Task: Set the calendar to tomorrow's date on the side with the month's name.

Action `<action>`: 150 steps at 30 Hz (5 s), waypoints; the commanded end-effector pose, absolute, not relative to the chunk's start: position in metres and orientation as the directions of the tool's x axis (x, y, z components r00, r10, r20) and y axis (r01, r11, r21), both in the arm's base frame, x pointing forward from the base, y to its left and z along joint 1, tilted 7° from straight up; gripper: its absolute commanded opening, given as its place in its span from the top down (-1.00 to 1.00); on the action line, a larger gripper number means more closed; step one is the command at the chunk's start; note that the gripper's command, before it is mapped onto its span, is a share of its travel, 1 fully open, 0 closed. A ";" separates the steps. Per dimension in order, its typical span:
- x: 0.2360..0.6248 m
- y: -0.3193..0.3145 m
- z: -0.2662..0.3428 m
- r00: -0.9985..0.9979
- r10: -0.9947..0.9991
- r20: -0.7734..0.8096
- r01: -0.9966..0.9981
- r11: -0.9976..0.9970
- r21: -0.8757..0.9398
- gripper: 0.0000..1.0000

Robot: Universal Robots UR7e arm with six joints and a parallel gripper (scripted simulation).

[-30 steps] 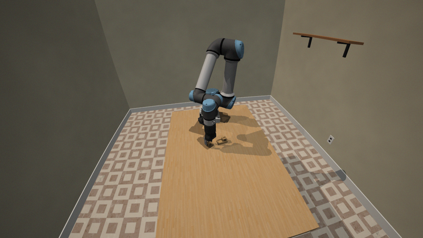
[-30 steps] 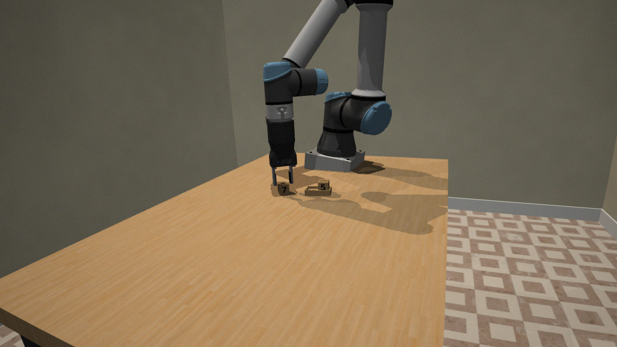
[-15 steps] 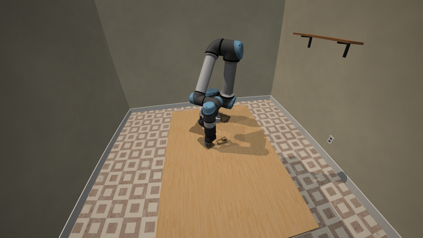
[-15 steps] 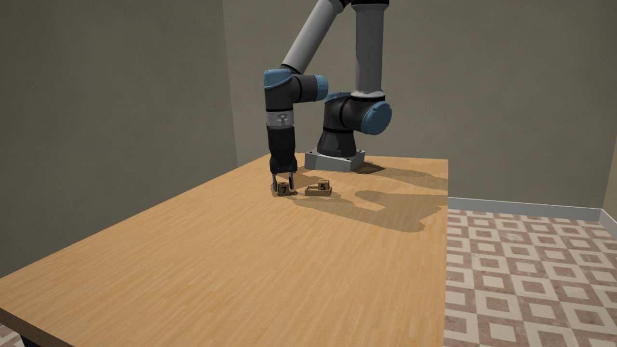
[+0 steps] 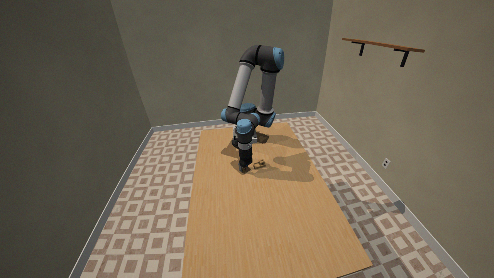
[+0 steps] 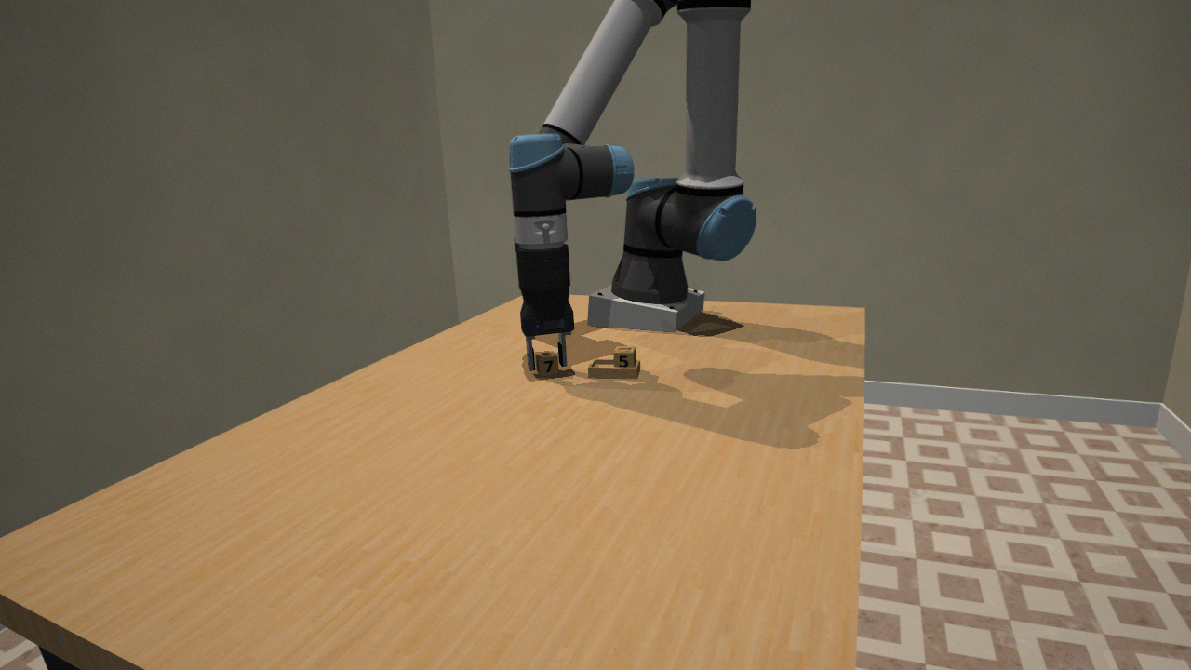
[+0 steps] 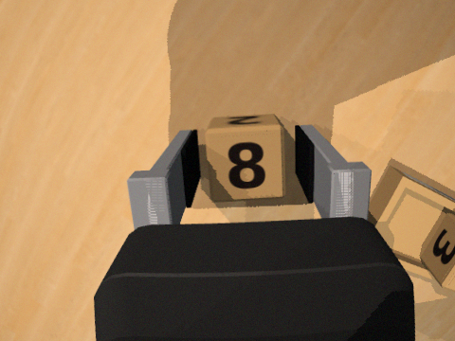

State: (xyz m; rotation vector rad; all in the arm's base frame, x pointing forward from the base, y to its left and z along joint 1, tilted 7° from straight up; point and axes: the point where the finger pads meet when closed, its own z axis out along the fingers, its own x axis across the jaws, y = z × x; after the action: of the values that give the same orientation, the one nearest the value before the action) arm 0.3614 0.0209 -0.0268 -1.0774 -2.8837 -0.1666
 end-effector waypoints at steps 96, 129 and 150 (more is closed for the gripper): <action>0.363 0.009 0.073 -0.754 0.650 0.091 0.656 0.750 0.081 -0.14; 0.343 0.062 0.087 -1.000 -0.028 0.012 -0.026 0.992 0.121 -0.14; 0.330 0.090 0.093 -0.921 -0.389 -0.033 -0.390 0.913 0.118 -0.14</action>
State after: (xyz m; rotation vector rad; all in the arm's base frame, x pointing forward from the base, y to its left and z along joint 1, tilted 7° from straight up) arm 0.3293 0.0902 0.0931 0.6190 -3.0815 -0.1915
